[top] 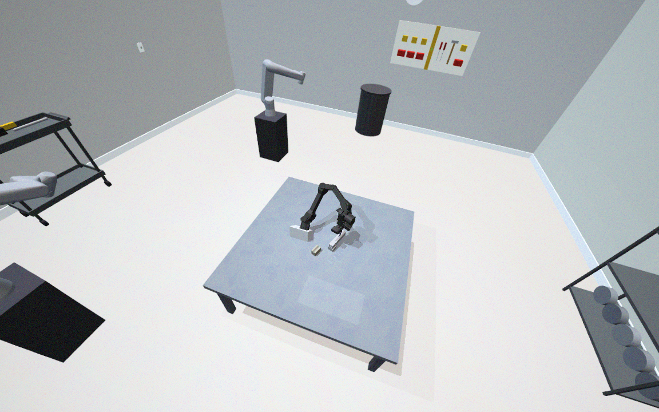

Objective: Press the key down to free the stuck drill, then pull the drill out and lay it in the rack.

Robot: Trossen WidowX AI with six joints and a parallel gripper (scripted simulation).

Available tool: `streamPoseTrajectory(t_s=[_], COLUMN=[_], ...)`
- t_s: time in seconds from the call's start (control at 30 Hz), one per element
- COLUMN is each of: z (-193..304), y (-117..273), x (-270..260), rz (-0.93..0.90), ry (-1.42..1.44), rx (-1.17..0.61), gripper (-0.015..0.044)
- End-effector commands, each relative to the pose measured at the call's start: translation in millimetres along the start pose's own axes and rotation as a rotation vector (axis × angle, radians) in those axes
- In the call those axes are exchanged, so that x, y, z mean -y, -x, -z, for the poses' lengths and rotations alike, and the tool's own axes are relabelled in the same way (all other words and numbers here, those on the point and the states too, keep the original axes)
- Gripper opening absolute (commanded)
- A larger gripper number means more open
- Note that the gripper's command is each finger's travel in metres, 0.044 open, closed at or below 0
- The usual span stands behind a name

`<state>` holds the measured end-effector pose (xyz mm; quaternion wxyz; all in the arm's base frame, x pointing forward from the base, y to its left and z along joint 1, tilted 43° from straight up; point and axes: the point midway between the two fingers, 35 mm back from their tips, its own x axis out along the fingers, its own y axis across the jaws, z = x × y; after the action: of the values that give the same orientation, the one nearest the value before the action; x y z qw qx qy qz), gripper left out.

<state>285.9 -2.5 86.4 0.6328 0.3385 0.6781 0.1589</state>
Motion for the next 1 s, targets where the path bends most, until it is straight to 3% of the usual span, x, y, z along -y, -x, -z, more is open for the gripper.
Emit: streamPoseTrajectory(t_s=[0.0,0.33,0.43,0.53,0.97], z=[8.5,-3.6,-5.1,-10.5,-6.0], y=[-17.2,58.2,52.3,41.4,-25.6], x=[-3.3,0.8,1.5,23.2,134.2], rz=[-0.009,-0.006,-0.006,-0.007,-0.032], ry=[-0.005,-0.006,0.007,0.195,1.272], rx=[-0.061,-0.061,-0.045,-0.043,-0.047], gripper=[0.0026,0.0289,0.0368,0.0440,0.0440])
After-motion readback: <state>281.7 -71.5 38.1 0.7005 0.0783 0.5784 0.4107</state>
